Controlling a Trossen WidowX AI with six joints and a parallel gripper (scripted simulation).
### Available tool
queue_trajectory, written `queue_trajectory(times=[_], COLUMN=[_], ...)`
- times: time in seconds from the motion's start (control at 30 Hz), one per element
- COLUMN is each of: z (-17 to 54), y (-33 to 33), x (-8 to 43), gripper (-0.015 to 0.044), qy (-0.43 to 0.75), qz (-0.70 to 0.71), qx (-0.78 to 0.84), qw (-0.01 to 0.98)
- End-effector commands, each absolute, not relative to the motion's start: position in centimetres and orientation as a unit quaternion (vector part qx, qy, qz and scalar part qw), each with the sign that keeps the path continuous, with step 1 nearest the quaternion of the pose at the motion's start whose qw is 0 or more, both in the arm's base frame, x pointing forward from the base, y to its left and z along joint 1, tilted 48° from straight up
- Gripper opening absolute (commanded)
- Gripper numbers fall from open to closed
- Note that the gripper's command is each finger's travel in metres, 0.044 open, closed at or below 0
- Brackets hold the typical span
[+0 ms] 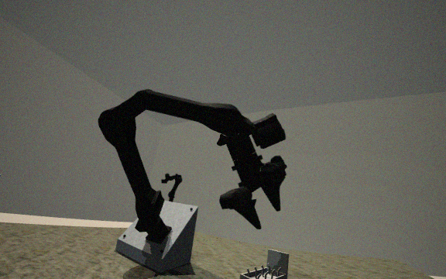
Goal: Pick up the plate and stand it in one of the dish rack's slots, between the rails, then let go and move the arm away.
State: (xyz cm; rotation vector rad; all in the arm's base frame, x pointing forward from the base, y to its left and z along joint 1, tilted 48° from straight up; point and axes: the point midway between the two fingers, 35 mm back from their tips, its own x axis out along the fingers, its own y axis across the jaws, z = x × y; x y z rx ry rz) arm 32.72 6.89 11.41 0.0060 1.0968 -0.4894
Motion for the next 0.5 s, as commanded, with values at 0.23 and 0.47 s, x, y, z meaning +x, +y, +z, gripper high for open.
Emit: queue_trajectory(times=[0.23, 0.47], z=[9.7, 9.5], y=[-0.5, -4.7], x=[31.6, 30.6], gripper=[0.04, 0.04], qy=[0.574, 0.615], qz=[-0.287, -0.303], qx=[-0.148, -0.229], qw=[0.753, 0.691])
